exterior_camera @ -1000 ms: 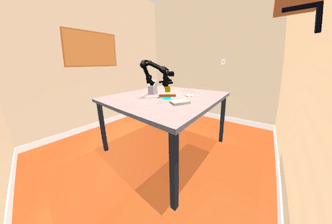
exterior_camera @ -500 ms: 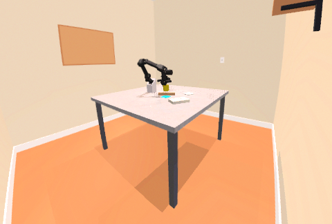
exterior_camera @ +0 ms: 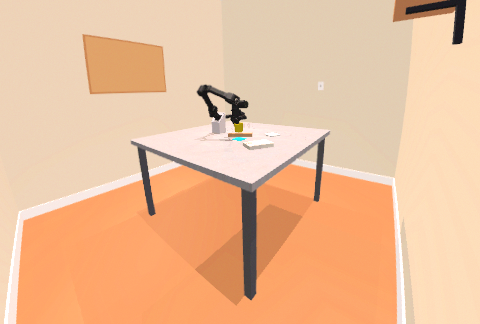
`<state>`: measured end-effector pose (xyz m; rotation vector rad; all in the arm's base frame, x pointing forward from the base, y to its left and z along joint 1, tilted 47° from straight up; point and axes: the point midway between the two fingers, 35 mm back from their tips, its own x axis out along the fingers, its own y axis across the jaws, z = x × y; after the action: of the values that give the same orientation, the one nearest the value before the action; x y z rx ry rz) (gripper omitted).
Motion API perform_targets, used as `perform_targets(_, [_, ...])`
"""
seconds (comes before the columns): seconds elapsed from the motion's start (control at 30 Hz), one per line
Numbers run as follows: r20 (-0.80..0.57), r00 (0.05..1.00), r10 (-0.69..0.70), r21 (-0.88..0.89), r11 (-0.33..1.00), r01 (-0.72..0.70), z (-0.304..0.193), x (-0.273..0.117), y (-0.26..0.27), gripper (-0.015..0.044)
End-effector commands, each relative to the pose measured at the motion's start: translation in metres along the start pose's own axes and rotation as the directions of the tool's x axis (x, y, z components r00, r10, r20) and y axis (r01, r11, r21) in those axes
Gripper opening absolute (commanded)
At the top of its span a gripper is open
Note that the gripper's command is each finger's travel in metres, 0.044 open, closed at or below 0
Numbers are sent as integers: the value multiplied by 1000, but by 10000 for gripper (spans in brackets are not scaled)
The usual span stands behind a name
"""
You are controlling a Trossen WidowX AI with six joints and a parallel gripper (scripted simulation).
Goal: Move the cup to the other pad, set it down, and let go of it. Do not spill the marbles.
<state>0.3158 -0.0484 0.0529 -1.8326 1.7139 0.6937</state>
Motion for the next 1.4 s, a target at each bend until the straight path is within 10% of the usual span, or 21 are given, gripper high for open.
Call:
perform_targets(0.0, [-4, 1000, 1, -2, 1000, -1, -2, 5, -1, 0])
perform_targets(1.37, [-2, 1000, -3, 3, 1000, 3, -3, 50, -2, 0])
